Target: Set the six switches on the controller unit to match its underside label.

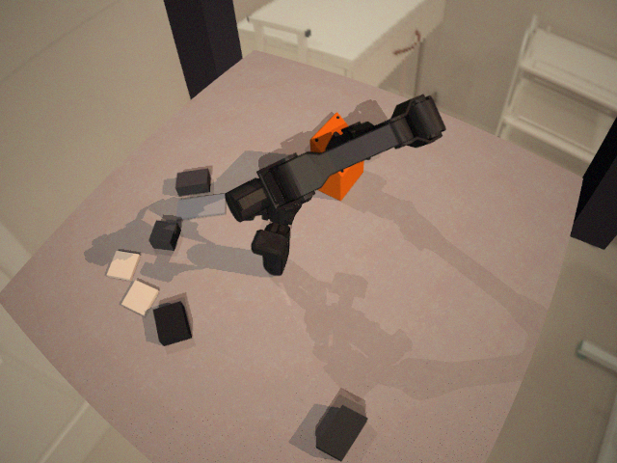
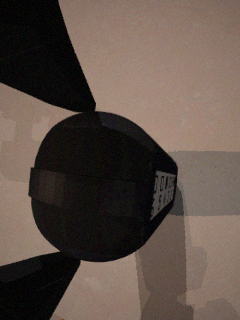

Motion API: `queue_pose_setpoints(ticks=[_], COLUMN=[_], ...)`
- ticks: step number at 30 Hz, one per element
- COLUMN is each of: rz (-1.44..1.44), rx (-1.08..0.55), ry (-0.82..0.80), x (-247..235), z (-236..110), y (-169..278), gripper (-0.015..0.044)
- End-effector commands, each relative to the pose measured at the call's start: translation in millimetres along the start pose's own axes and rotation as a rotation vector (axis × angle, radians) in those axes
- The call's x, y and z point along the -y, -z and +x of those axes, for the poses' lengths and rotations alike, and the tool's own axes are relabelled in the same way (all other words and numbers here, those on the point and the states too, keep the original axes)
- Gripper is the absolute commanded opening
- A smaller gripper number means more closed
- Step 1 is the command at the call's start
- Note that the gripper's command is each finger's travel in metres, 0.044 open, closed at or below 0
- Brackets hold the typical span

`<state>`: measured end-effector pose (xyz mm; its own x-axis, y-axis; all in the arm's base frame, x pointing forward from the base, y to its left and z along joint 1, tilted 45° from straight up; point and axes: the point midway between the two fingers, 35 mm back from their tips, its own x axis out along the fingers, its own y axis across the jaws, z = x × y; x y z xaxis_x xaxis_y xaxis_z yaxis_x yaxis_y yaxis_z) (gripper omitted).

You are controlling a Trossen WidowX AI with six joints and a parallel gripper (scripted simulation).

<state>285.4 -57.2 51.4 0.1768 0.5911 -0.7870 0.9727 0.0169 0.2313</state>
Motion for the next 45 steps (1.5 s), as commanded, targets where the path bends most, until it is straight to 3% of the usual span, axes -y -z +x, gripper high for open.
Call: queue_pose_setpoints(ticks=[1, 45], rz=[-0.005, -0.005], rx=[-0.030, -0.119], ry=[0.005, 0.005], x=[1, 1], z=[4, 11], y=[9, 41], gripper=[0.0337, 0.0338])
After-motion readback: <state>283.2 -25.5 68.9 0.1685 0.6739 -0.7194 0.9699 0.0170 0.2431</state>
